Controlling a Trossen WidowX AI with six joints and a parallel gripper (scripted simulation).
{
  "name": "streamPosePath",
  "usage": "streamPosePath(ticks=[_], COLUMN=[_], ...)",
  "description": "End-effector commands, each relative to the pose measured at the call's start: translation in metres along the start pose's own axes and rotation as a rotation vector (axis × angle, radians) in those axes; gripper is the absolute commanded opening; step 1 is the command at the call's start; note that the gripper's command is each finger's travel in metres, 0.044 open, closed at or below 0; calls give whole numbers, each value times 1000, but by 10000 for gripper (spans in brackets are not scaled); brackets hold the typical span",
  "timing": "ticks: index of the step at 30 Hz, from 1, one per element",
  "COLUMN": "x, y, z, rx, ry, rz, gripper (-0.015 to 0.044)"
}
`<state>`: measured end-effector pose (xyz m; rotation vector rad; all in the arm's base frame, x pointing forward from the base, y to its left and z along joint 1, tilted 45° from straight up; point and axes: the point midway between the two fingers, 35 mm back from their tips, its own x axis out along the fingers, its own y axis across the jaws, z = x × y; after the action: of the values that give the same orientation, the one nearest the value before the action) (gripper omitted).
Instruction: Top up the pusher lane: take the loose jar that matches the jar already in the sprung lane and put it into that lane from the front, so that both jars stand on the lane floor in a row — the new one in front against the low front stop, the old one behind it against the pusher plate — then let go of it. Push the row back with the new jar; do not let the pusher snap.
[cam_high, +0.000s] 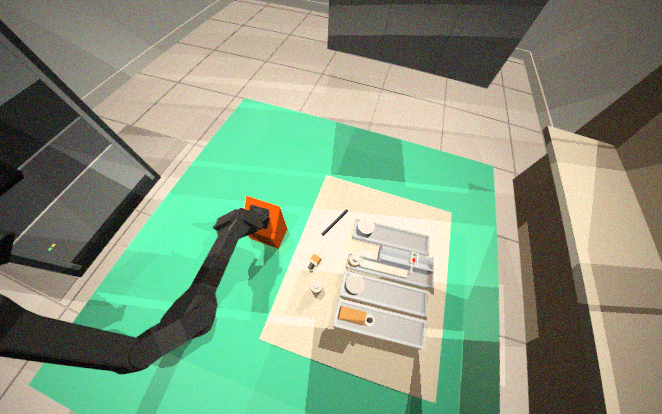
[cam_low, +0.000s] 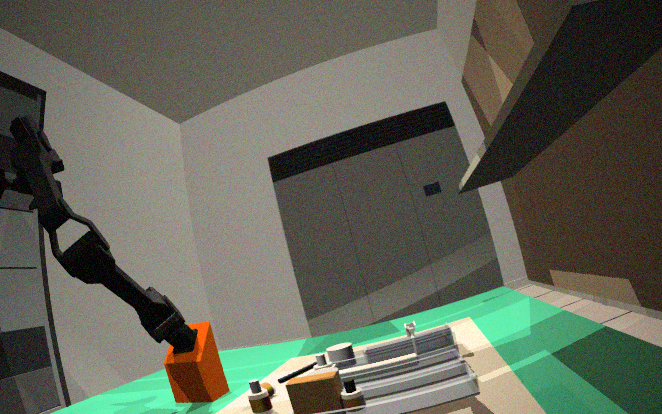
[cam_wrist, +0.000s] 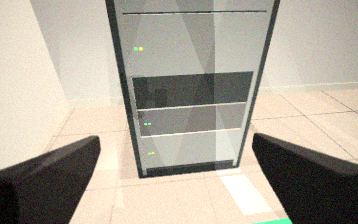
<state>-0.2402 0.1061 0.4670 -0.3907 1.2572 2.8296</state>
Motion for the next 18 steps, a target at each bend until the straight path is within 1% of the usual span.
streamPosePath(ticks=[1, 5, 9, 13, 18], x=[-13, -39, -77, -123, -179], y=[-73, -134, -191, -241, -282], z=[26, 38, 41, 31, 7], rx=[93, 181, 283, 394, 498], ry=[-130, -228, -323, -407, -471], rz=[-237, -438, -640, -835, -1017], gripper=[440, 440, 440, 440, 440])
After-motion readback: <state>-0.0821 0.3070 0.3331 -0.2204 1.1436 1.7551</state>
